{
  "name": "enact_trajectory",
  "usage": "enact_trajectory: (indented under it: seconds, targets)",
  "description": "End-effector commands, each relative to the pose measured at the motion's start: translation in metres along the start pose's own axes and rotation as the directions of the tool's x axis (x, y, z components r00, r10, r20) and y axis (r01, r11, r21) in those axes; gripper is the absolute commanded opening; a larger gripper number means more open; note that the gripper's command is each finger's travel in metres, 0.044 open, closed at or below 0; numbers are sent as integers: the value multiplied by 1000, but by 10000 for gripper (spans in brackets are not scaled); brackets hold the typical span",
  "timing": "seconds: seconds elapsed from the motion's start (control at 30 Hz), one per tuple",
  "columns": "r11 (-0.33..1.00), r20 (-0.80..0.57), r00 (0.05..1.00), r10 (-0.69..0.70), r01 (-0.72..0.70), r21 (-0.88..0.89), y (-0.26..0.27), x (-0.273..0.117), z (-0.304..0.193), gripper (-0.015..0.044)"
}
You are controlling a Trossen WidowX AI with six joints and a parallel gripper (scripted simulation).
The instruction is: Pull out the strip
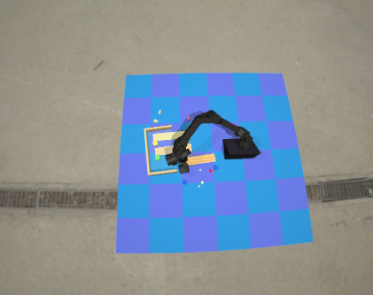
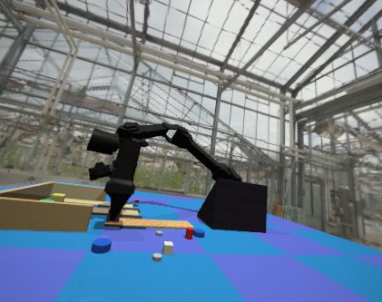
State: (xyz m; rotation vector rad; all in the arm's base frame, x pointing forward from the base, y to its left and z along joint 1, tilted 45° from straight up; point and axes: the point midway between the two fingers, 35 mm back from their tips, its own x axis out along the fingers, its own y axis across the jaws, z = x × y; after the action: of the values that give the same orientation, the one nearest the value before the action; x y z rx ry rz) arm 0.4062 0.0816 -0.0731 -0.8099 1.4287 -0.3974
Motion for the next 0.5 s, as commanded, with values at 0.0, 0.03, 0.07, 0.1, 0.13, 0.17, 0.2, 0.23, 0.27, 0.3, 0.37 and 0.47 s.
enact_trajectory:
  seconds: [0.0,0.03,0.07,0.1,0.13,0.17,0.2,0.23,0.27,0.3,0.37,0.47]
  targets:
    - [1000,-5,1000,-5,5,-3,-1,3,-1,250]
    - [1000,-5,1000,-5,5,-3,-1,3,-1,250]
    - [1000,-5,1000,-5,5,-3,-1,3,-1,250]
    - [1000,-1,1000,0,0,-1,0,1,0,224]
    - [1000,-1,1000,0,0,-1,0,1,0,197]
    - [1000,-1,1000,0,0,-1,0,1,0,171]
    - [1000,-1,1000,0,0,-1,0,1,0,145]
    - [1000,-1,1000,0,0,-1,0,1,0,138]
    - [1000,-1,1000,0,0,-1,0,1,0,132]
    - [1000,-1,1000,0,0,-1,0,1,0,125]
    - [1000,-1,1000,0,0,-1,0,1,0,112]
    - [1000,-1,1000,0,0,-1,0,1,0,72]
